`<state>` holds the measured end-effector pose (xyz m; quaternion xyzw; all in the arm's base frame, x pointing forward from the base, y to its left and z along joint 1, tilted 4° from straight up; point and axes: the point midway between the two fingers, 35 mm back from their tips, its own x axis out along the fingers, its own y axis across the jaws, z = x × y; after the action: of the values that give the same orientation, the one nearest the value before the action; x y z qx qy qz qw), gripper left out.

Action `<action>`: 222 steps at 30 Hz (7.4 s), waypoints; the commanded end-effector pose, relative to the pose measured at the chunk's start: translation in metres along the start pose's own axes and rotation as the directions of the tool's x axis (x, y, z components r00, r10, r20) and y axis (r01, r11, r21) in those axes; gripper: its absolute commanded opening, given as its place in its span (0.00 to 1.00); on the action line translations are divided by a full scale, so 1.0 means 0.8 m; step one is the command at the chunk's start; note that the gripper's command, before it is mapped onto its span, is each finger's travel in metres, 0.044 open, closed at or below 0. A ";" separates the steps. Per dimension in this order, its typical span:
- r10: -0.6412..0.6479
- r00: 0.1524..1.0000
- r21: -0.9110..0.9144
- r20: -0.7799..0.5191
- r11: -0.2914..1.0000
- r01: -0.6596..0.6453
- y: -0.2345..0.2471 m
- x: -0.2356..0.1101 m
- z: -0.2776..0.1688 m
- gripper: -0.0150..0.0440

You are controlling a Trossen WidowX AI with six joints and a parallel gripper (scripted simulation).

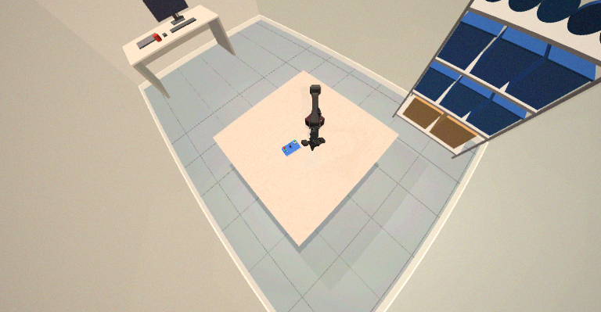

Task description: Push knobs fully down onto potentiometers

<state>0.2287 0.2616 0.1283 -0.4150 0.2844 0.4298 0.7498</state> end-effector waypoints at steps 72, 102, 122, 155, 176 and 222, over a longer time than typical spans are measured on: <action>0.318 0.831 0.840 -0.457 0.462 0.285 -0.102 0.024 -0.267 0.25; 0.318 0.831 0.840 -0.457 0.462 0.285 -0.100 0.029 -0.270 0.25; 0.318 0.831 0.840 -0.457 0.462 0.285 -0.100 0.028 -0.269 0.25; 0.318 0.831 0.840 -0.457 0.462 0.285 -0.097 0.036 -0.274 0.25; 0.318 0.831 0.840 -0.457 0.462 0.285 -0.094 0.043 -0.278 0.25; 0.318 0.831 0.840 -0.457 0.462 0.285 -0.093 0.047 -0.280 0.25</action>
<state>0.2959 0.0606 0.0219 -0.0701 0.6721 0.0844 0.7323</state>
